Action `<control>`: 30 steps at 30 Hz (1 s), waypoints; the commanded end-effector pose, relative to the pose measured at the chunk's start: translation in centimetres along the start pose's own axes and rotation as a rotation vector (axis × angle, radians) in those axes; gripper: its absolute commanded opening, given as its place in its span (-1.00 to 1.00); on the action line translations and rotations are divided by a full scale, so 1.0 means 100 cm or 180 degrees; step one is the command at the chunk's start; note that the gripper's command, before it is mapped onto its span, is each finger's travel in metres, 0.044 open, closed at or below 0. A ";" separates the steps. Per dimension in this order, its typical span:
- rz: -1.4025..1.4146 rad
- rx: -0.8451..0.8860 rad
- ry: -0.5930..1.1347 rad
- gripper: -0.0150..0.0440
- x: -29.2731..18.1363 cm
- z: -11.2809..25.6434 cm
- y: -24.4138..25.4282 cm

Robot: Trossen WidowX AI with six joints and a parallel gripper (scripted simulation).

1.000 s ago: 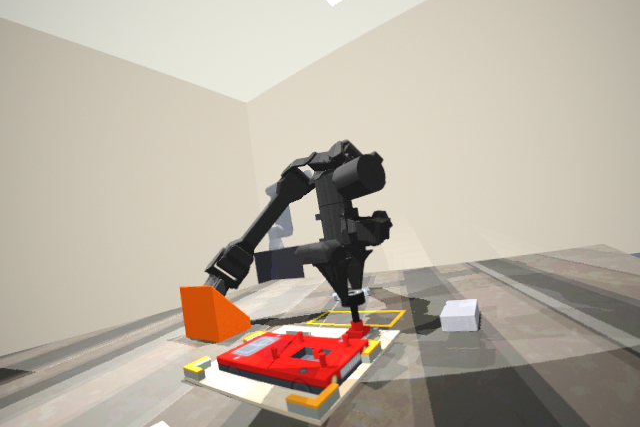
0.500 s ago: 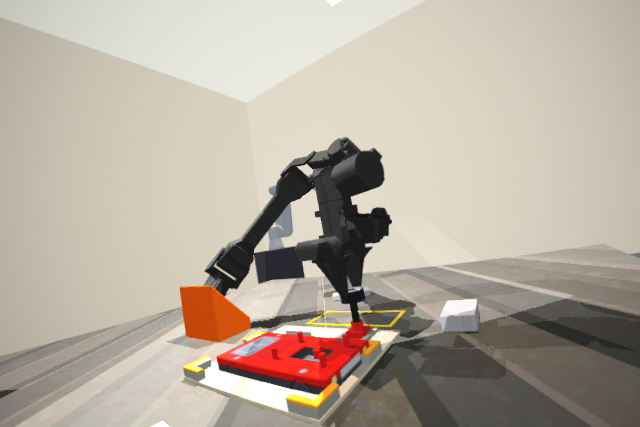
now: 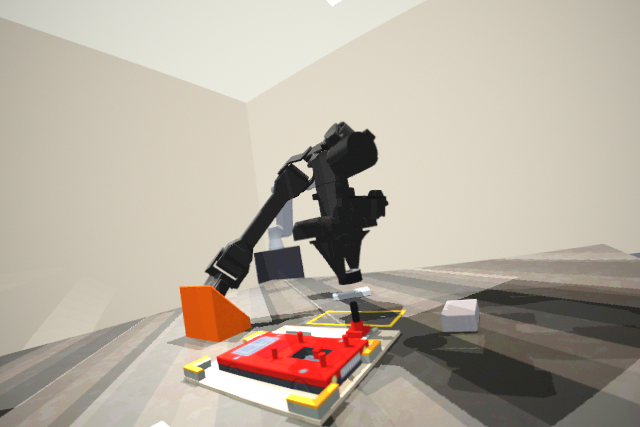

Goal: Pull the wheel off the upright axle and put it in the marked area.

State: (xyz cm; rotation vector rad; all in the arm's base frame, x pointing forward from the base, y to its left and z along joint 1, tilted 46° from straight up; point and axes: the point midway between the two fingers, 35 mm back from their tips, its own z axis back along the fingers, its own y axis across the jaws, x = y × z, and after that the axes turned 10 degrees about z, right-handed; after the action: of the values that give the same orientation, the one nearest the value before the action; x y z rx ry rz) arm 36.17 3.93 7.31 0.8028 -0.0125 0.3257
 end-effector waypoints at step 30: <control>0.0010 0.0005 0.0011 -0.49 -0.034 0.006 0.092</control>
State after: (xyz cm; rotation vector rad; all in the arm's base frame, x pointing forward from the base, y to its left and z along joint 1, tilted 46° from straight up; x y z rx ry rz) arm 30.95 8.14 13.12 0.7988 -0.0107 0.3391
